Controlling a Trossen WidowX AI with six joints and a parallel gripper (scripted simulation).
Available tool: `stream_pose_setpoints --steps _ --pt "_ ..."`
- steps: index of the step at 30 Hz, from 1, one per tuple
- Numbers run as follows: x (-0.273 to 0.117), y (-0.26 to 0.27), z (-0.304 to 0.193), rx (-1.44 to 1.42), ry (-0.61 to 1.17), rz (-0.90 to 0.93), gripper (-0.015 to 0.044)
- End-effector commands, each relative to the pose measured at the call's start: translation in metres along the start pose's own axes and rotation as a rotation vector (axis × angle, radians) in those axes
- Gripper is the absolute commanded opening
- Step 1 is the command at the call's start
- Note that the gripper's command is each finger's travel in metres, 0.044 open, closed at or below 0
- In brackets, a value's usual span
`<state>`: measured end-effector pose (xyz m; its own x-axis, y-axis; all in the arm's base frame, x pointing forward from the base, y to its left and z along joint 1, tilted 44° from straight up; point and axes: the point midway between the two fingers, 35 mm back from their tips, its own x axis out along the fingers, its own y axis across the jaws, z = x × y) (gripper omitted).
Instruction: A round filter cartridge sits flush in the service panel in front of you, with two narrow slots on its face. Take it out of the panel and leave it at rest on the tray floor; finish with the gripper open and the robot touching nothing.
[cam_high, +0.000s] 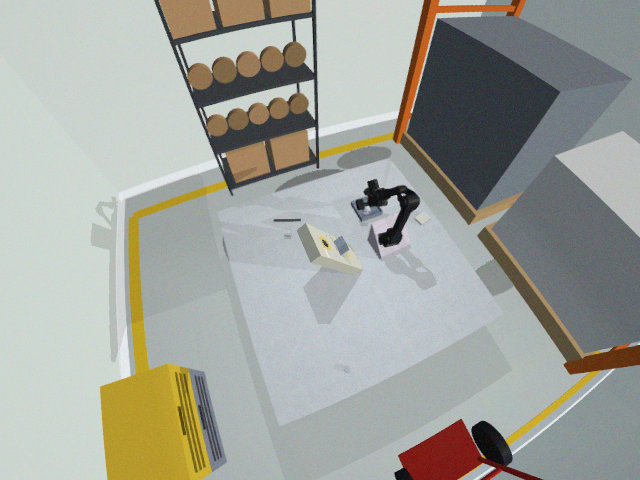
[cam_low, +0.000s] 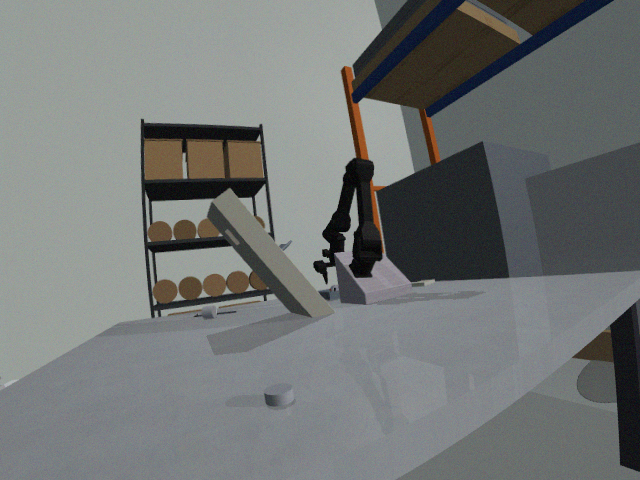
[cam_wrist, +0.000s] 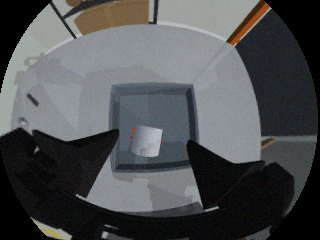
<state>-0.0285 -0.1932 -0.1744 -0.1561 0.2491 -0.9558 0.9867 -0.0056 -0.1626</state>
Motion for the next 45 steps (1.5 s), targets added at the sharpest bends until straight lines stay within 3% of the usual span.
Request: stream_pose_setpoints --steps 1,45 --pt "-0.044 0.001 0.029 0.005 -0.039 0.004 0.044" --pt "-0.035 0.0 0.027 0.004 -0.046 -0.002 0.044"
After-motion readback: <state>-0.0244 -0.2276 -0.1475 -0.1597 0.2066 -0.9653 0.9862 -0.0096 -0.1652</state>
